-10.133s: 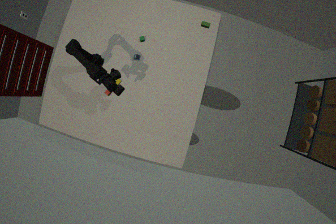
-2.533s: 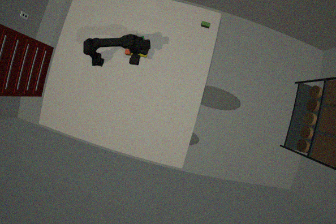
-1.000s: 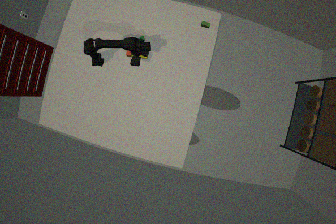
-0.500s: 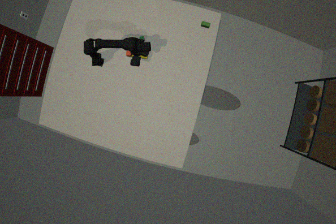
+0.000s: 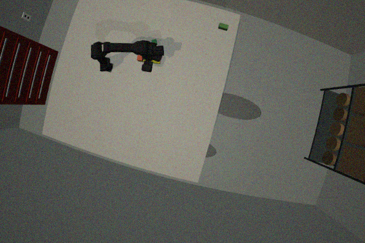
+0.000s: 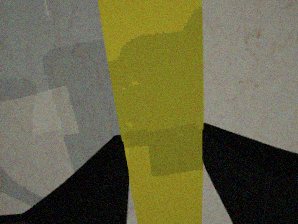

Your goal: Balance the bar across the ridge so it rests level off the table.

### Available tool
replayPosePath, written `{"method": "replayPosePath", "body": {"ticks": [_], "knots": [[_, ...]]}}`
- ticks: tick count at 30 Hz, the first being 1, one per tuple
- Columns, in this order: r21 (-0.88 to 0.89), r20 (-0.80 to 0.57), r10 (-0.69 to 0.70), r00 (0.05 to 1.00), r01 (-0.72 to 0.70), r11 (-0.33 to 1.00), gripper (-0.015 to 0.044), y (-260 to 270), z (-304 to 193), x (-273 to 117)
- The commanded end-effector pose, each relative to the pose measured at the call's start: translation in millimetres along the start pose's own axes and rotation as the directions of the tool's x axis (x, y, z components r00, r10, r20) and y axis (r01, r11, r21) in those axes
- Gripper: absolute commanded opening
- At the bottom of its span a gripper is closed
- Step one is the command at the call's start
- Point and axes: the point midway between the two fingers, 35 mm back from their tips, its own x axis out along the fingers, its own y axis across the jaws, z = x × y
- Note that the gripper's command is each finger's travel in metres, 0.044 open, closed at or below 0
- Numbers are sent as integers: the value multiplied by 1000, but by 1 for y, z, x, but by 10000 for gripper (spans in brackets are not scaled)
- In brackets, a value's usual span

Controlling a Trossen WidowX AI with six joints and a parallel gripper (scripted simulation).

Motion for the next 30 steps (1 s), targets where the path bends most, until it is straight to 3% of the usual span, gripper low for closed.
{"method": "replayPosePath", "body": {"ticks": [1, 30], "knots": [[0, 0, 3, 1000, -3, 1000, 0, 0, 0, 1], [0, 0, 3, 1000, -3, 1000, 0, 0, 0, 3]]}}
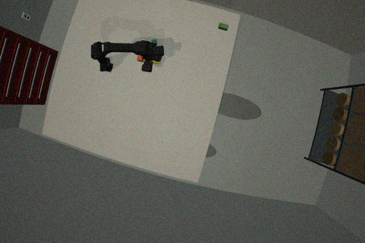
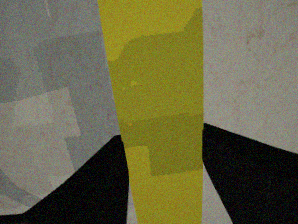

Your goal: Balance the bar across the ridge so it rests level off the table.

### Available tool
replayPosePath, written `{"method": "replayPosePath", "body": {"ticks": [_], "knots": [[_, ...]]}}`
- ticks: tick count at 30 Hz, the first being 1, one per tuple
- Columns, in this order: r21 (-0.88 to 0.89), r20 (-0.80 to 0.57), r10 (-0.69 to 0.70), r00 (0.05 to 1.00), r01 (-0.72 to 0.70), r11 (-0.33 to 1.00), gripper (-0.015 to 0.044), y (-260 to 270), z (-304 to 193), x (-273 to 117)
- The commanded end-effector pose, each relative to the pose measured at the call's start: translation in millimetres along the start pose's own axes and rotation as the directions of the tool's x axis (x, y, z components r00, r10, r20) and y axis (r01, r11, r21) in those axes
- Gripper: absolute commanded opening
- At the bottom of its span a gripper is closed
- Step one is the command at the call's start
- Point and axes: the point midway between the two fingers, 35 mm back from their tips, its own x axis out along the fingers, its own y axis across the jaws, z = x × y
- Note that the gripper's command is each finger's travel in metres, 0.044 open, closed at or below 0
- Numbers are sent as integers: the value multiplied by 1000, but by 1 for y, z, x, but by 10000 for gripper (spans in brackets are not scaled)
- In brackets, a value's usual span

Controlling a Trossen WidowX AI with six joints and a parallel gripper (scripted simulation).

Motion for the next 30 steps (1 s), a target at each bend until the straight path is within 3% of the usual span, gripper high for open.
{"method": "replayPosePath", "body": {"ticks": [1, 30], "knots": [[0, 0, 3, 1000, -3, 1000, 0, 0, 0, 1], [0, 0, 3, 1000, -3, 1000, 0, 0, 0, 3]]}}
